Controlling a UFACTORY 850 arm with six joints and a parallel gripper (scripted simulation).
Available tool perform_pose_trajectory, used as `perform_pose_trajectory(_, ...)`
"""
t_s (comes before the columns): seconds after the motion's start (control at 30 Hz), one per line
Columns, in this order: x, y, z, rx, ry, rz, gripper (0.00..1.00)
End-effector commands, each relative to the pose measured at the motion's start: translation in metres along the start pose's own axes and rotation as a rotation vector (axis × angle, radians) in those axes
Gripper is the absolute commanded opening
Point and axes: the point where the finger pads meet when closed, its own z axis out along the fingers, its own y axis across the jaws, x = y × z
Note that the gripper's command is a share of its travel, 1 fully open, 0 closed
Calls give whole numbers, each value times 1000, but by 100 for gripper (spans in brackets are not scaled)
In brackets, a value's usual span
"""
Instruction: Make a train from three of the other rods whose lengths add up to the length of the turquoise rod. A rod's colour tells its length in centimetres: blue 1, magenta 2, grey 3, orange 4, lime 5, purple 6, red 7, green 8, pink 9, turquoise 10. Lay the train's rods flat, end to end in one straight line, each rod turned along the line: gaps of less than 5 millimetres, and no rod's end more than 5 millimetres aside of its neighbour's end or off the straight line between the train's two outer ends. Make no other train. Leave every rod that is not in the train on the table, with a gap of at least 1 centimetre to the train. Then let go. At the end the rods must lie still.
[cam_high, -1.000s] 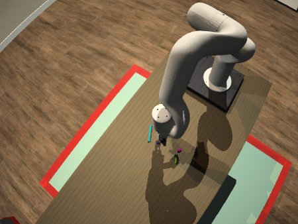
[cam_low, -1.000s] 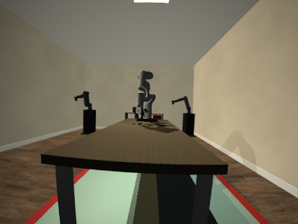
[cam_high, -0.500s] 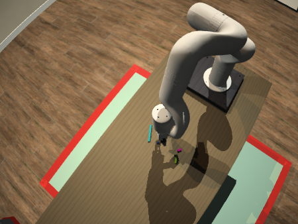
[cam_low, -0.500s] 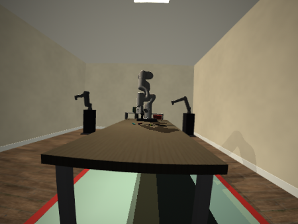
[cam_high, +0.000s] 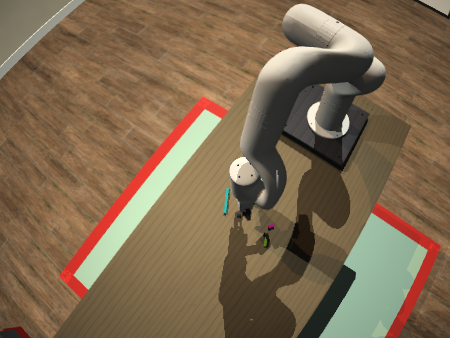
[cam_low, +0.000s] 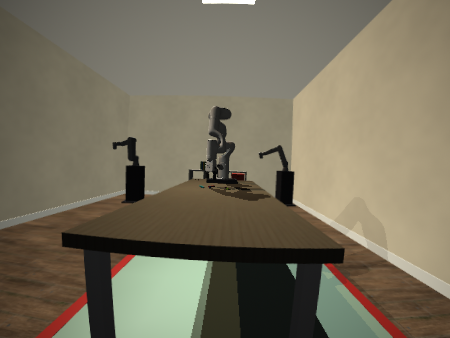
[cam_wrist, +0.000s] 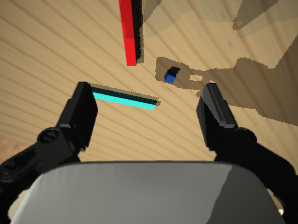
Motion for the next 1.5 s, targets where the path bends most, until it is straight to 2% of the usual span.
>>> perform_pose_trajectory(0.0, -1, 1, -1, -1, -2, 0, 100)
perform_pose_trajectory(0.7, 0, 1, -1, -1, -2, -44, 100)
perform_pose_trajectory(1.1, 6, 8, -1, -1, -2, -396, 100)
perform_pose_trajectory(1.17, 6, 8, -1, -1, -2, -396, 100)
perform_pose_trajectory(1.23, 8, 10, -1, 0, -2, -505, 100)
perform_pose_trajectory(1.47, 11, 14, -1, 0, -2, -700, 100)
